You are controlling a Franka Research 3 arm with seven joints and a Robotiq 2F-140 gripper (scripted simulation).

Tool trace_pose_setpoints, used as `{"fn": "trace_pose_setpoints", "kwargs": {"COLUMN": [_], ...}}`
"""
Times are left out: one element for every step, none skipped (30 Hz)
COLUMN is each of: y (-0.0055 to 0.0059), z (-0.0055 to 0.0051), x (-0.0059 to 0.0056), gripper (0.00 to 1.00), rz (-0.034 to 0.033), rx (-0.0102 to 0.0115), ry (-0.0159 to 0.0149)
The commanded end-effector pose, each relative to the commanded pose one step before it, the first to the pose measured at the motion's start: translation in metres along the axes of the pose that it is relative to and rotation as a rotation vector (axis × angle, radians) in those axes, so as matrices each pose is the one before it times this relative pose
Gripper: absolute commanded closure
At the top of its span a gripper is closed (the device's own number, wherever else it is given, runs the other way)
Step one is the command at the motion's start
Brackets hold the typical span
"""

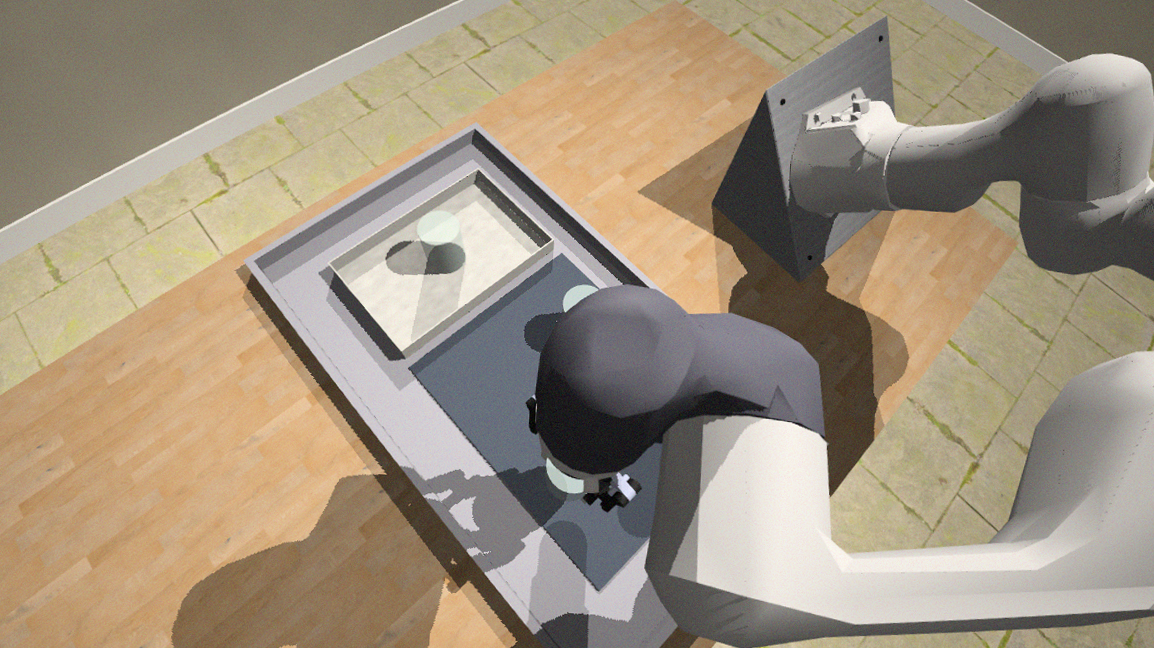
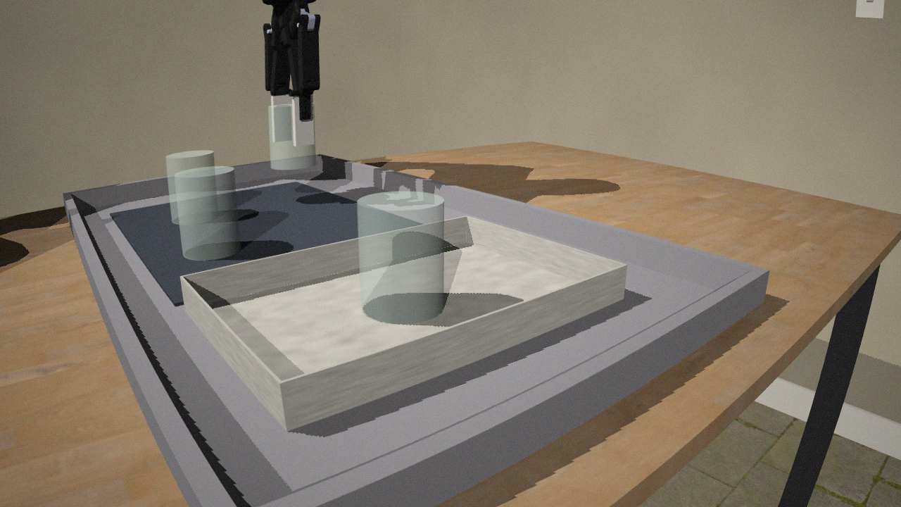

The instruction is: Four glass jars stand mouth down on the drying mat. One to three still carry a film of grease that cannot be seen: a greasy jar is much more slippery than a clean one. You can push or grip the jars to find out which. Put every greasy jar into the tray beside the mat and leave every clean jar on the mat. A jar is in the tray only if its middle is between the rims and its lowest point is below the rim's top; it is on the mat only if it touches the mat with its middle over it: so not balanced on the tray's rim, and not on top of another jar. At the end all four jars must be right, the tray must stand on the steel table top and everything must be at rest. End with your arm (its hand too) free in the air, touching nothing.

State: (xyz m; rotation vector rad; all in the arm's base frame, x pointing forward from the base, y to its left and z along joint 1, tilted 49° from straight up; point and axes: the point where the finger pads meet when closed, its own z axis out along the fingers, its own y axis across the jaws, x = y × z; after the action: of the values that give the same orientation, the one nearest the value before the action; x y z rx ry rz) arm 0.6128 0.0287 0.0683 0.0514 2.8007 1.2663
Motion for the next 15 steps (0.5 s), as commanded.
{"fn": "trace_pose_setpoints", "kwargs": {"y": [0.00118, 0.00000, 0.00000, 0.00000, 0.00000, 0.00000, 0.00000, 0.00000, 0.00000, 0.00000, 0.00000, 0.00000, 0.00000, 0.00000, 0.00000], "z": [-0.00726, -0.00266, -0.00266, -0.00266, -0.00266, -0.00266, -0.00266, -0.00266, -0.00266, -0.00266, -0.00266, -0.00266, -0.00266, -0.00266, -0.00266], "x": [0.00095, 0.00000, 0.00000, 0.00000, 0.00000, 0.00000, 0.00000, 0.00000, 0.00000, 0.00000, 0.00000, 0.00000, 0.00000, 0.00000, 0.00000], "gripper": [1.00, 1.00, 1.00, 1.00, 1.00, 1.00, 1.00, 1.00, 1.00, 1.00, 1.00, 1.00, 1.00, 1.00, 1.00], "rz": [0.00630, 0.00000, 0.00000, 0.00000, 0.00000, 0.00000, 0.00000, 0.00000, 0.00000, 0.00000, 0.00000, 0.00000, 0.00000, 0.00000, 0.00000], "rx": [-0.00329, 0.00000, 0.00000, 0.00000, 0.00000, 0.00000, 0.00000, 0.00000, 0.00000, 0.00000, 0.00000, 0.00000, 0.00000, 0.00000, 0.00000], "ry": [0.00433, 0.00000, 0.00000, 0.00000, 0.00000, 0.00000, 0.00000, 0.00000, 0.00000, 0.00000, 0.00000, 0.00000, 0.00000, 0.00000, 0.00000]}}
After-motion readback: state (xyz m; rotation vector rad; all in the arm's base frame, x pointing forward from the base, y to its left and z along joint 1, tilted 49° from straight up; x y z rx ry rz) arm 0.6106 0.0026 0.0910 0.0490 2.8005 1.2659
